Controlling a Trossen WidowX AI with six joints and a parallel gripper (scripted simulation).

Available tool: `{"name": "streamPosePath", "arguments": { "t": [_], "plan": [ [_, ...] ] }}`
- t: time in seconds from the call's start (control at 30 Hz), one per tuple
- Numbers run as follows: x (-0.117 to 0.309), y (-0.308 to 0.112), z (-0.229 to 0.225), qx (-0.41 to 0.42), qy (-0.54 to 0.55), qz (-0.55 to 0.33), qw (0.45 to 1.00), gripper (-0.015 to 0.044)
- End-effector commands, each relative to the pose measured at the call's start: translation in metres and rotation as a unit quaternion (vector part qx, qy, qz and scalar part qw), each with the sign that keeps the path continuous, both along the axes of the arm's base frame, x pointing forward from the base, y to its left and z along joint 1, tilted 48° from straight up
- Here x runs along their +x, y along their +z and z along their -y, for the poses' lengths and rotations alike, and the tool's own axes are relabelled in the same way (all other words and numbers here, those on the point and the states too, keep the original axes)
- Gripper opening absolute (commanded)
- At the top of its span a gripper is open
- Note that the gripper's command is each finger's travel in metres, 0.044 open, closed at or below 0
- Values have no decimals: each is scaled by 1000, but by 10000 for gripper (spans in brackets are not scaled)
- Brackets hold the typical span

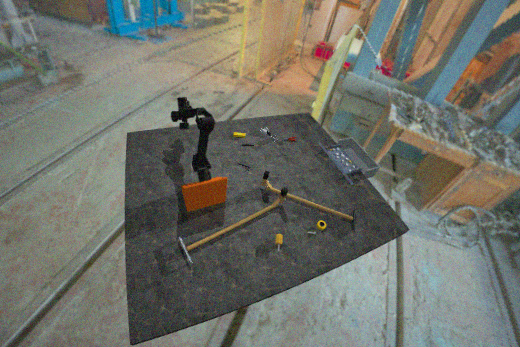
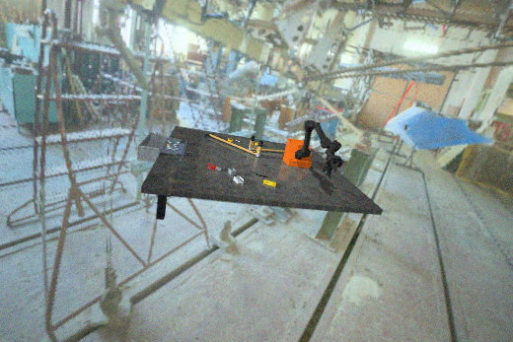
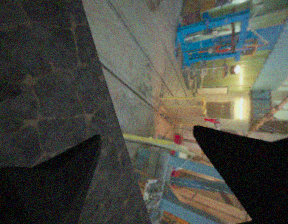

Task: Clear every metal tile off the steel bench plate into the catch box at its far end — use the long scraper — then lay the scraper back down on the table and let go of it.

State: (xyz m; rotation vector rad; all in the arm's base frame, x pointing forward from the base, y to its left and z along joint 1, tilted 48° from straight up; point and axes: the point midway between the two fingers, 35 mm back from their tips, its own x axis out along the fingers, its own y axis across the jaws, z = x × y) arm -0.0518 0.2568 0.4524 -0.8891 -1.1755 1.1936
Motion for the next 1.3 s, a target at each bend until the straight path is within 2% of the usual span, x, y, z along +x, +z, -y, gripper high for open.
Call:
{"name": "streamPosePath", "arguments": {
  "t": [0.0, 1.27],
  "plan": [
    [8, -6, -9, -12, -12, -7, 1000, 440],
    [113, -50, -51, -84, -147, -93, 981, 440]
  ]
}}
